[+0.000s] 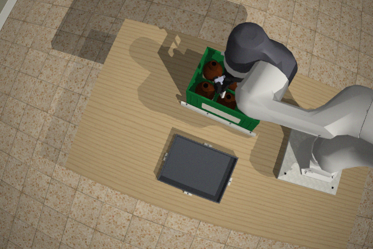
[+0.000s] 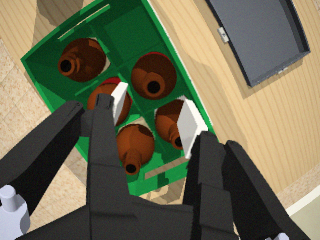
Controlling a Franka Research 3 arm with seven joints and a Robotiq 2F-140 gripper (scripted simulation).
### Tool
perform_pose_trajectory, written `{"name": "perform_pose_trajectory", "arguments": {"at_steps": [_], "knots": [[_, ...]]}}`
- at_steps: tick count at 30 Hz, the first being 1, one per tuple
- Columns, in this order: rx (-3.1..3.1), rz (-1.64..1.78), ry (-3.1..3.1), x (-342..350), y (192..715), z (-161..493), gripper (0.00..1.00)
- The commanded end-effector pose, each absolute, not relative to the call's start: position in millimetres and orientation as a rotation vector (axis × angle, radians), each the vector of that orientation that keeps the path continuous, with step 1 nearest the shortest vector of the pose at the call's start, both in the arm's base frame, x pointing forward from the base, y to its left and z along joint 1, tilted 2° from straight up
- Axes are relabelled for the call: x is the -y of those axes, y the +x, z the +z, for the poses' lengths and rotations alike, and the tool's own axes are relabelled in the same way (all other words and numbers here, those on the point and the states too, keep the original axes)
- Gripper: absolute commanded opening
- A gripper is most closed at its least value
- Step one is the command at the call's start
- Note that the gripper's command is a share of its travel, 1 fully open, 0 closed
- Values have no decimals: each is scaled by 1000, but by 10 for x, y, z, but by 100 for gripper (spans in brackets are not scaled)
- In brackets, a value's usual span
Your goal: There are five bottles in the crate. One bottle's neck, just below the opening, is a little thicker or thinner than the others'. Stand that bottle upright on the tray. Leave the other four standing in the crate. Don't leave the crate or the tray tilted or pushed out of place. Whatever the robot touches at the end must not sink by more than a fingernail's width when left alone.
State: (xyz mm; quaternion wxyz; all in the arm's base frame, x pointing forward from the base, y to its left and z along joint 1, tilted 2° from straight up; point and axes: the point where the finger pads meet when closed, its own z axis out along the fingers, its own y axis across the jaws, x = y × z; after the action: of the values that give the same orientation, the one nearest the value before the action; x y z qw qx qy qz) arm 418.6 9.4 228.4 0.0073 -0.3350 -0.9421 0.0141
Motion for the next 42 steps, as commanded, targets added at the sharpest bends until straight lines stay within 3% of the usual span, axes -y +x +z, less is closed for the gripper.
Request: {"name": "perform_pose_trajectory", "arguments": {"at_steps": [1,42], "knots": [[2935,42,-1068,-100,4170,2280,44],[2935,42,-1068,-98,4169,2168,44]]}}
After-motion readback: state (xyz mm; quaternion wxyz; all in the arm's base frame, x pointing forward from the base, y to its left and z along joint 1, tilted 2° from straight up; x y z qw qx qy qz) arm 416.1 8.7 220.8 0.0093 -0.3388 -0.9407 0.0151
